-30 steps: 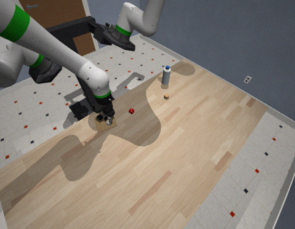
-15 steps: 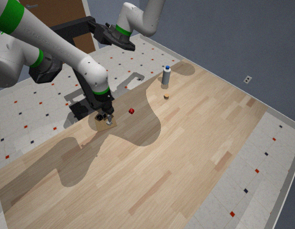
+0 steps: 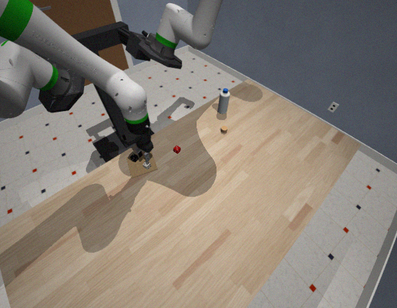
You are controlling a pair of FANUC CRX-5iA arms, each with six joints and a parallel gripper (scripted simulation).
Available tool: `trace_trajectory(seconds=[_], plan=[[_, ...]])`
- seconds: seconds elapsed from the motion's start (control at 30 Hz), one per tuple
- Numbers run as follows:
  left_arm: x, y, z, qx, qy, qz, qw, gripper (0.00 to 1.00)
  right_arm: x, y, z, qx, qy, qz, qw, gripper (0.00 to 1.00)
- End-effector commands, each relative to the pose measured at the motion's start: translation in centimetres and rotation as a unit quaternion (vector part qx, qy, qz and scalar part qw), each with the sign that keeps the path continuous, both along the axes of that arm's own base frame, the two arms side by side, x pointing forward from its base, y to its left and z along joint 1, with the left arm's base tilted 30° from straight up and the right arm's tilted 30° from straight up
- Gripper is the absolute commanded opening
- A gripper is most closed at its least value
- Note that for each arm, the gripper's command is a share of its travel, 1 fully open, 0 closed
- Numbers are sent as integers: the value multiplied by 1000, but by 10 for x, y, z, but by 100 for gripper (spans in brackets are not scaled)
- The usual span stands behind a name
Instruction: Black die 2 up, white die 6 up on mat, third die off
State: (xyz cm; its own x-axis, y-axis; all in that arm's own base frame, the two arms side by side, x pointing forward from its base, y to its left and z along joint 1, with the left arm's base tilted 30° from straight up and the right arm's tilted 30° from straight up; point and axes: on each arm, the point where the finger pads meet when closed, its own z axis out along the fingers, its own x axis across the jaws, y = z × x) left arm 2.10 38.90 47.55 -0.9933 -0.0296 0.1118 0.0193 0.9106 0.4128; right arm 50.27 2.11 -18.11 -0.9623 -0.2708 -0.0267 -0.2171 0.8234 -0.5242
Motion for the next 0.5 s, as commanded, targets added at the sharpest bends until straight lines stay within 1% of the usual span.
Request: trace_trajectory(seconds=[0.0,0.1,0.17,0.4,0.47], plan=[[0,0,1,1,0,0,1000,100,0,0,-1,-40,-9,-2,999,87],[0,0,1,1,0,0,1000,100,0,2,-1,-85,-23,-3,996,87],[0,0,1,1,0,0,1000,100,0,3,-1,-103,-31,-2,994,87],[0,0,1,1,0,0,1000,100,0,3,-1,-113,-34,-2,993,87],[0,0,1,1,0,0,1000,100,1,3,-1,-126,-37,-3,991,87]])
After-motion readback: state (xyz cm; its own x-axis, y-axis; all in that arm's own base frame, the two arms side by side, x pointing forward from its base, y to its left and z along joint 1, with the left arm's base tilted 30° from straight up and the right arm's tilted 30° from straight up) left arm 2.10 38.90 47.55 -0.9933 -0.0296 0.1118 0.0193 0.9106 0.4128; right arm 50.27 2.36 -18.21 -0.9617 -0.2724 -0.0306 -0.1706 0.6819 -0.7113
